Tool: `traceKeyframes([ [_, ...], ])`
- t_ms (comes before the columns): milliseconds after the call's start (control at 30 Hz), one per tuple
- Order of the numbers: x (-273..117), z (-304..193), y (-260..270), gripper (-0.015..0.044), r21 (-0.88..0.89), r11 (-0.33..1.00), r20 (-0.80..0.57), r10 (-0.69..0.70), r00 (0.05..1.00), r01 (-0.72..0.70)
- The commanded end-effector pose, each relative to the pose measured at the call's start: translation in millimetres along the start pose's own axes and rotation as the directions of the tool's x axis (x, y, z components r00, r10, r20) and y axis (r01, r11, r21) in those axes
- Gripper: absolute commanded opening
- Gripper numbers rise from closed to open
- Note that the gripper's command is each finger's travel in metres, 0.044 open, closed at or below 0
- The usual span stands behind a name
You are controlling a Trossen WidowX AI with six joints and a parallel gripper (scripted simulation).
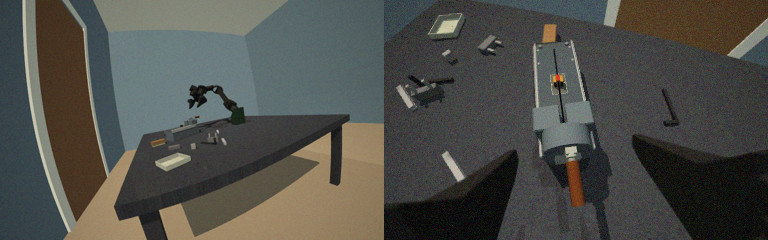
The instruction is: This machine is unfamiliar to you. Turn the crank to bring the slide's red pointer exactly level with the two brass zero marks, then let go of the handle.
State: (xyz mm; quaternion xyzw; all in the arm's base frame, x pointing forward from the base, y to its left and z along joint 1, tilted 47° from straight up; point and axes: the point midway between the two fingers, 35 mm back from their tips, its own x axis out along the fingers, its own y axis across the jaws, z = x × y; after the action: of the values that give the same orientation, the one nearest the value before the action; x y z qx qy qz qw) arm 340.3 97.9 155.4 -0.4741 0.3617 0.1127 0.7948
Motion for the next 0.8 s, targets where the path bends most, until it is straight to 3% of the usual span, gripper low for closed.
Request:
traceKeyframes([
  [0,-1.9,-5.8,2.5,0.0440,-0.017,1.000,0.004,0.016,1.000,-0.016],
  [767,39.8,-45.5,1.7,0.0440,-0.018,1.000,0.003,0.015,1.000,-0.015],
])
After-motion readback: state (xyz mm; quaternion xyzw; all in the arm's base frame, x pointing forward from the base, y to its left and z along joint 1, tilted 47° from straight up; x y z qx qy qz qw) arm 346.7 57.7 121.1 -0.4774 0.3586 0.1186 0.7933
